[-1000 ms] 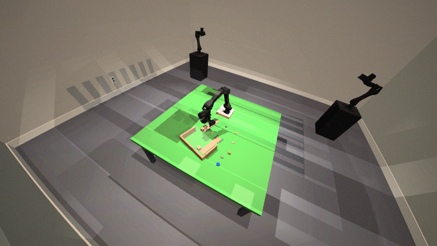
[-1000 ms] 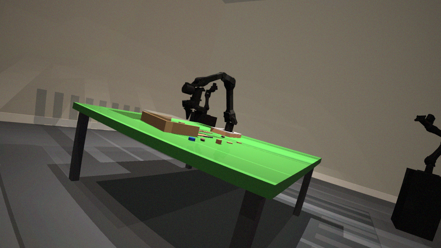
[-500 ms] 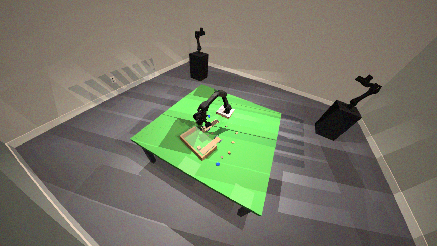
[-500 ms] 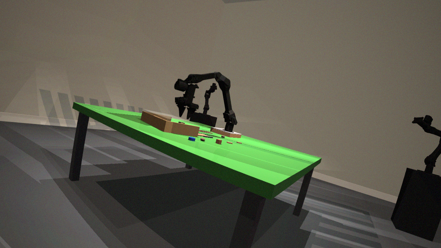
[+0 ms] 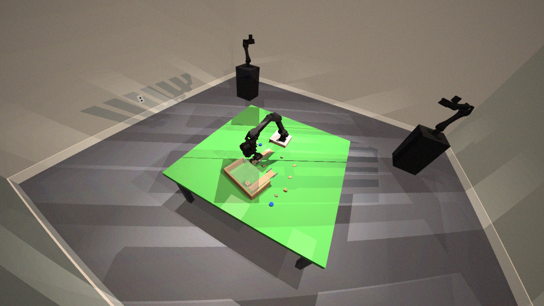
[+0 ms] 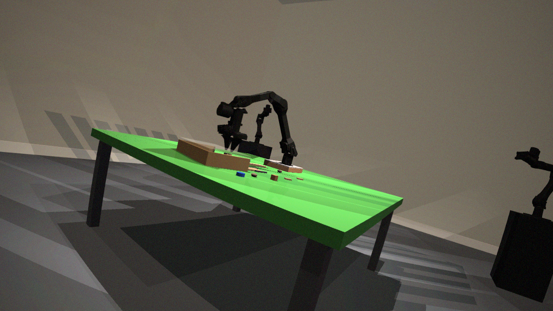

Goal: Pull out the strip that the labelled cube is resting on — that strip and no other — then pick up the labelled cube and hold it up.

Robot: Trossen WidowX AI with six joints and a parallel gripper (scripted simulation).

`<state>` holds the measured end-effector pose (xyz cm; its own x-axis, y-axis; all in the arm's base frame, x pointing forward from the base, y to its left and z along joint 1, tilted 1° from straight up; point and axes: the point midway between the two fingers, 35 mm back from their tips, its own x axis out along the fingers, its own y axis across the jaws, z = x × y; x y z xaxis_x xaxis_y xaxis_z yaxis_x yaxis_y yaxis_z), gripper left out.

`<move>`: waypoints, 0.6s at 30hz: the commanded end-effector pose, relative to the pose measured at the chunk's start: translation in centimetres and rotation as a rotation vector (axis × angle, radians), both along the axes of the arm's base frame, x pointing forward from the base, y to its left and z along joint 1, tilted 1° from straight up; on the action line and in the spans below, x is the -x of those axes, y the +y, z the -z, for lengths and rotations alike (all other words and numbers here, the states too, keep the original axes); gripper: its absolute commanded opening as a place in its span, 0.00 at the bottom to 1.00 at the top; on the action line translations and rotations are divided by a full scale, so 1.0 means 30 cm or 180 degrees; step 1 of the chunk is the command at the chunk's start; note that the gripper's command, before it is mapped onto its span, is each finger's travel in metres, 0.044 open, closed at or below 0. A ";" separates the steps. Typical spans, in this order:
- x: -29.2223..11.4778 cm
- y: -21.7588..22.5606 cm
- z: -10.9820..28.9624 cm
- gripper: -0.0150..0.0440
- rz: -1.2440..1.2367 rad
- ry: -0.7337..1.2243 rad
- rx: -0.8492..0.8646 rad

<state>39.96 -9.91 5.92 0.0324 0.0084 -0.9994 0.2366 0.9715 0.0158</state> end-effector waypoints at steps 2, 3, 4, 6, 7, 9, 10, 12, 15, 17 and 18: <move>-0.002 -0.002 0.029 0.68 -0.0019 -0.0002 0.0014; -0.002 -0.002 0.034 0.68 -0.0019 -0.0002 0.0014; -0.002 -0.002 0.040 0.68 -0.0019 -0.0002 0.0014; -0.003 -0.002 0.051 0.68 -0.0019 -0.0002 0.0014; -0.003 -0.002 0.056 0.68 -0.0019 -0.0002 0.0014; -0.003 -0.002 0.067 0.68 -0.0019 -0.0001 0.0014; -0.003 -0.001 0.072 0.68 -0.0019 -0.0001 0.0014; -0.003 -0.001 0.083 0.68 -0.0019 -0.0001 0.0014; -0.003 -0.001 0.099 0.68 -0.0019 -0.0001 0.0014; -0.002 0.000 0.110 0.68 -0.0019 -0.0001 0.0014; -0.002 0.000 0.116 0.68 -0.0019 -0.0001 0.0014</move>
